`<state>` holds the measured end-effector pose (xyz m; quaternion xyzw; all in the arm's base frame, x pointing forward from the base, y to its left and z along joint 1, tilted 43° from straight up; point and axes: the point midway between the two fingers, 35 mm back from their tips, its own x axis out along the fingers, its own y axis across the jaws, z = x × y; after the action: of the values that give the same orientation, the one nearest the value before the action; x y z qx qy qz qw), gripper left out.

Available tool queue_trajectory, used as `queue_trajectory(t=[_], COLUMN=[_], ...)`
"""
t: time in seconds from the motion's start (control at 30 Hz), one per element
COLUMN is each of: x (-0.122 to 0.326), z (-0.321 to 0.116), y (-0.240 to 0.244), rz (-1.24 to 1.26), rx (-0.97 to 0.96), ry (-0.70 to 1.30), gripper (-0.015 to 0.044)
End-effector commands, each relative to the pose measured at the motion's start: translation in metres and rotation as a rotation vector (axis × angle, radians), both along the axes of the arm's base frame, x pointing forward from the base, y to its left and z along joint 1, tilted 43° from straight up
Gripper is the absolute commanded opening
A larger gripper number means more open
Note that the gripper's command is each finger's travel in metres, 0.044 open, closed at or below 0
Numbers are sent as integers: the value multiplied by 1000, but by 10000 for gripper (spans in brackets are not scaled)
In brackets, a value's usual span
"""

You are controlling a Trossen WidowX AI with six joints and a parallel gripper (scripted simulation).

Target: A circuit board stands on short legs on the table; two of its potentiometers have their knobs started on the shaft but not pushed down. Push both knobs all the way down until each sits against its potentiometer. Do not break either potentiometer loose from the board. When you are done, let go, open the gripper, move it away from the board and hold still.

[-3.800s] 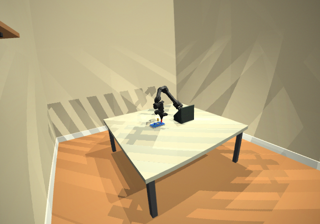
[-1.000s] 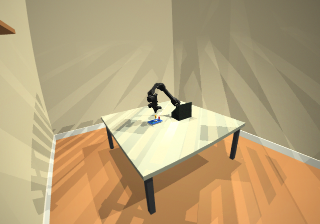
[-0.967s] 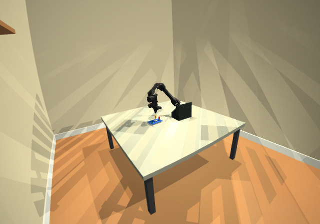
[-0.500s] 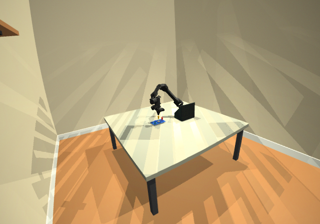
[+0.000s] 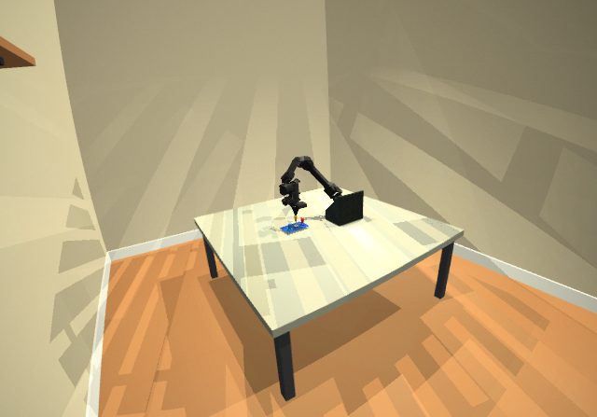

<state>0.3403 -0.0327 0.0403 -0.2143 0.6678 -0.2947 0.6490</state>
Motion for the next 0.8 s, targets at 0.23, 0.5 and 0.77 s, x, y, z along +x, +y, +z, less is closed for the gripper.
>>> queue_trajectory(t=[0.23, 0.5, 0.77], x=[0, 0, 0], z=[-2, -4, -3], y=[-3, -4, -3], rz=[5, 5, 5], rx=[-5, -5, -5], ry=[2, 2, 2], gripper=[0, 0, 0])
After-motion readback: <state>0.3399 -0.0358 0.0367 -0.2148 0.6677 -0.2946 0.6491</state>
